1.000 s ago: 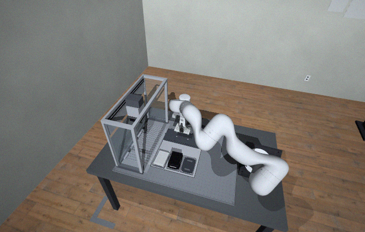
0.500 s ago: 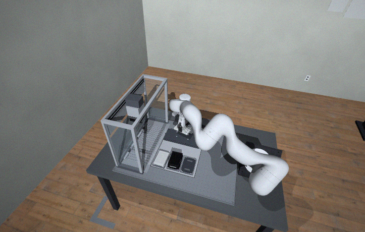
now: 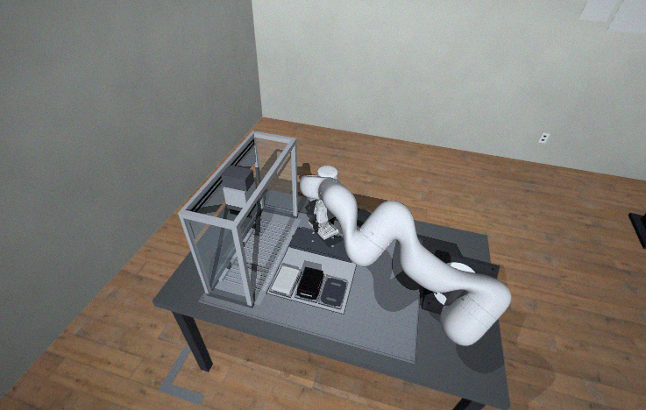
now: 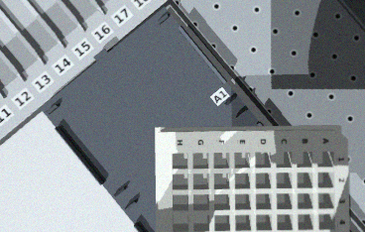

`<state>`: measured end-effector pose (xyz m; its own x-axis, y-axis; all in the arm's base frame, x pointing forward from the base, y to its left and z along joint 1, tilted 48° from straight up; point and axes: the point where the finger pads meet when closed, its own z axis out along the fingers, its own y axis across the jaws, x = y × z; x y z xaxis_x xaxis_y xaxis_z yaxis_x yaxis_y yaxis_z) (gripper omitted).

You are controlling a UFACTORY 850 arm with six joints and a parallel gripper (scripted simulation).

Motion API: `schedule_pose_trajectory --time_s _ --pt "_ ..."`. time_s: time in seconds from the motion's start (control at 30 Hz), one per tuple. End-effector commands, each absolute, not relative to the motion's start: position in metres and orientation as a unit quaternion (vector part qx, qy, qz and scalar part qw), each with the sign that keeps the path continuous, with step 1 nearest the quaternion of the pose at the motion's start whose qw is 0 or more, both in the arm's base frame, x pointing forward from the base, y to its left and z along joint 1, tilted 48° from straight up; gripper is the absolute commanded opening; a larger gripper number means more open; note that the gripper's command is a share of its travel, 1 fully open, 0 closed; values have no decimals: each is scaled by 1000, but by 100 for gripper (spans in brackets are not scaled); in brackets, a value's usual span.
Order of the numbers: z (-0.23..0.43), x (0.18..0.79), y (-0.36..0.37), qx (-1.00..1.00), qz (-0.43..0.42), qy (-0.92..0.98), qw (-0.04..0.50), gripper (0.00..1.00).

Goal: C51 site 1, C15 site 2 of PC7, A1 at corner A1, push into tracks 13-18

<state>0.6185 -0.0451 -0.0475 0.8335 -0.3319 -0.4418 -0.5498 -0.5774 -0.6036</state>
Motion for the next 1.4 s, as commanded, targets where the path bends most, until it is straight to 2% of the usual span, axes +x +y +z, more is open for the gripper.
schedule_pose_trajectory --time_s 0.0,0.7,1.37 --pt "-47 619 -46 -845 188 346 363 0" --pt "-47 619 -46 -695 292 591 286 0" --pt "-47 619 -46 -684 297 604 281 0"
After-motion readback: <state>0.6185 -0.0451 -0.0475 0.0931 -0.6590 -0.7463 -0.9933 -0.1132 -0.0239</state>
